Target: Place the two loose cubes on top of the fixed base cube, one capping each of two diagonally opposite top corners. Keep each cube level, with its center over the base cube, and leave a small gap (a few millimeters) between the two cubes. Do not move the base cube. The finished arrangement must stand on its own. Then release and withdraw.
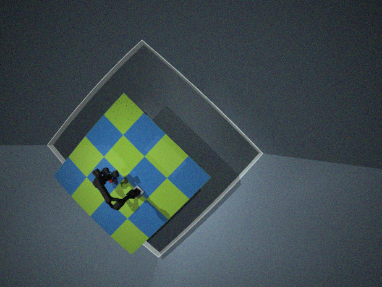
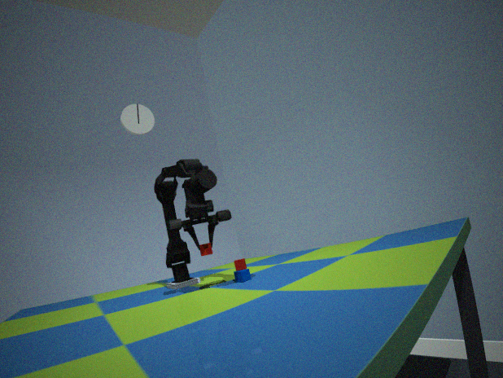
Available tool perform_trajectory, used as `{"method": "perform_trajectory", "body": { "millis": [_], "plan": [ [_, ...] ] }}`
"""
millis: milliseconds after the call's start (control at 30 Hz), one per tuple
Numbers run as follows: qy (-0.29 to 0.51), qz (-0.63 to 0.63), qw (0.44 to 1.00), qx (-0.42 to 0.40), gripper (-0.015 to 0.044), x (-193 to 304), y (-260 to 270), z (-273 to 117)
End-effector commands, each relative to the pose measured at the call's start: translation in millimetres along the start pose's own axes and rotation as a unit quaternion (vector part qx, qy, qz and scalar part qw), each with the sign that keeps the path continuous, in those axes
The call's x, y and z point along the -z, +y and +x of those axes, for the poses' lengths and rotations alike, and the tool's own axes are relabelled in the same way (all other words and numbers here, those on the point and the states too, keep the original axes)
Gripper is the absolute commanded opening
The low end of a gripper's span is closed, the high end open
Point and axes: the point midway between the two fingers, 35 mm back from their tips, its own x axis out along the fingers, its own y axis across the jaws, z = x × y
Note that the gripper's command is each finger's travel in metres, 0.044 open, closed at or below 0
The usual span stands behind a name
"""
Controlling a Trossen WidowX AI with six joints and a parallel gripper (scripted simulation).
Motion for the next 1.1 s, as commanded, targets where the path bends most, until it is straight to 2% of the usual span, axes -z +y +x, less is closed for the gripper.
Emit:
{"method": "perform_trajectory", "body": {
  "millis": [0,800,1067],
  "plan": [
    [0.000,0.018,1.000,0.001,0.0105,-2,13,1],
    [0.001,0.106,0.994,-0.003,0.0105,6,88,8],
    [0.001,0.109,0.994,-0.003,0.0105,7,90,22]
  ]
}}
